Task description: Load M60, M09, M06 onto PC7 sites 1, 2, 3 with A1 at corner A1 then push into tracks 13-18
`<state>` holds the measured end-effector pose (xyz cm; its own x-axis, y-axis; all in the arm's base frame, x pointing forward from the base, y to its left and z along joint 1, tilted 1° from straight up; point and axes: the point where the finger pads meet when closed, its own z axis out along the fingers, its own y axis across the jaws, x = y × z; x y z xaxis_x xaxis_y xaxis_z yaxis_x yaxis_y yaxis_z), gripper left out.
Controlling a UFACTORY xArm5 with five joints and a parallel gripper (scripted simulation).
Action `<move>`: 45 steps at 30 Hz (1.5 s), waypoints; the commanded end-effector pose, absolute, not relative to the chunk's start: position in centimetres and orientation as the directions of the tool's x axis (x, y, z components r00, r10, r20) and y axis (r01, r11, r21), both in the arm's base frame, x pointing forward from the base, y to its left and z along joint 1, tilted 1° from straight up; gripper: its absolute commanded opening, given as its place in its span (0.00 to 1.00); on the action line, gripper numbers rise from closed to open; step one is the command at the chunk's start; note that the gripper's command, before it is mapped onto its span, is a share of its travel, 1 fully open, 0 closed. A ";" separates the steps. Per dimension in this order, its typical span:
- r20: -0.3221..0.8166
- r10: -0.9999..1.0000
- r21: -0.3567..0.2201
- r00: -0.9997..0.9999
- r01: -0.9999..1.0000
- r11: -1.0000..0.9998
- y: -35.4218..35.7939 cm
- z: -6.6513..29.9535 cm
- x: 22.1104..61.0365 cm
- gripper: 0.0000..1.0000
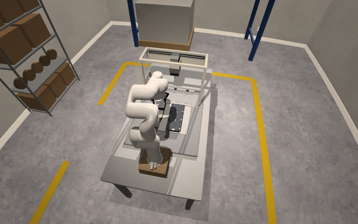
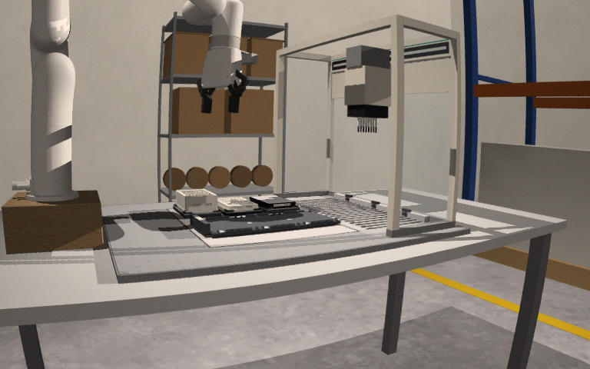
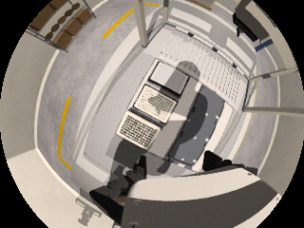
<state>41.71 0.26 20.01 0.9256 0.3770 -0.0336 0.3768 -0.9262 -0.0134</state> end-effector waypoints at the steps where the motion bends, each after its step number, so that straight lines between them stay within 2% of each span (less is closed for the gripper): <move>1: -0.021 0.515 -0.004 0.857 0.515 -0.857 1.1 18.3 43.1 1.00; 17: -0.001 0.863 0.008 0.506 0.863 -0.506 3.9 12.4 46.8 1.00; 19: -0.001 0.863 0.008 0.506 0.863 -0.506 3.9 12.4 46.8 1.00; 31: 0.010 0.991 0.023 0.130 0.991 -0.130 6.2 7.7 49.7 1.00; 45: 0.010 0.992 0.024 0.123 0.992 -0.123 6.3 7.5 49.9 1.00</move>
<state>49.73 6.25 7.34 0.1250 0.9921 0.0054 0.9919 -0.1251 0.0212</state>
